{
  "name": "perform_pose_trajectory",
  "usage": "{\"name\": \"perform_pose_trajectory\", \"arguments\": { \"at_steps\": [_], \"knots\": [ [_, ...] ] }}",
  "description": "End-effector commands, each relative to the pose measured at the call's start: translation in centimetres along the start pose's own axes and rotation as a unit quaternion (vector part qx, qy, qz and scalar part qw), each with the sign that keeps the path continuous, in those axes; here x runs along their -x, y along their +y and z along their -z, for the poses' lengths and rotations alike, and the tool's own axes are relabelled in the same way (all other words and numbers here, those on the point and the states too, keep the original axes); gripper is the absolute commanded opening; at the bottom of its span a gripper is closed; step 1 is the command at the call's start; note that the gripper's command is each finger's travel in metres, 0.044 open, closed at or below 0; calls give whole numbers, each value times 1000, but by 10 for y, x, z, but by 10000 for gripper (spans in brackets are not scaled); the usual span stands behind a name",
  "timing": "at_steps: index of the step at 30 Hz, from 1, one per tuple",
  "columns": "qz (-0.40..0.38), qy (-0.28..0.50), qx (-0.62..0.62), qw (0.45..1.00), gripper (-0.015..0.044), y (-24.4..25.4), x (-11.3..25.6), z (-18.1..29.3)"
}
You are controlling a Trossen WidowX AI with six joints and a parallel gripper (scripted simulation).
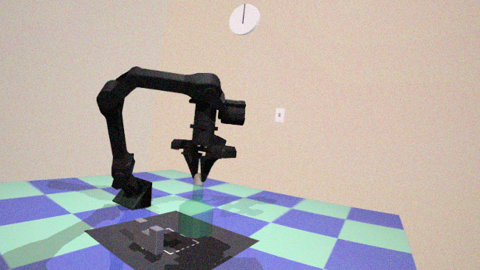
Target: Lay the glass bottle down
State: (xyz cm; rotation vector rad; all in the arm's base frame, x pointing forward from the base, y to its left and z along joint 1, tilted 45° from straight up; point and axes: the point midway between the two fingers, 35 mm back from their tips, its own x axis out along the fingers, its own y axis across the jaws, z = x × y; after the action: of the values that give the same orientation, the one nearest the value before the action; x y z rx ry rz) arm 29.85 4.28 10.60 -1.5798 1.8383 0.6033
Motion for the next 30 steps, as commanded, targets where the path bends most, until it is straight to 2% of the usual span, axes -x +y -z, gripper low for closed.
{"name": "perform_pose_trajectory", "arguments": {
  "at_steps": [1, 30],
  "knots": [
    [1, 2, 4, 1000, 107, 0, 0, 1],
    [-3, -13, -4, 1000, 107, -1, 6, 23]
  ]
}}
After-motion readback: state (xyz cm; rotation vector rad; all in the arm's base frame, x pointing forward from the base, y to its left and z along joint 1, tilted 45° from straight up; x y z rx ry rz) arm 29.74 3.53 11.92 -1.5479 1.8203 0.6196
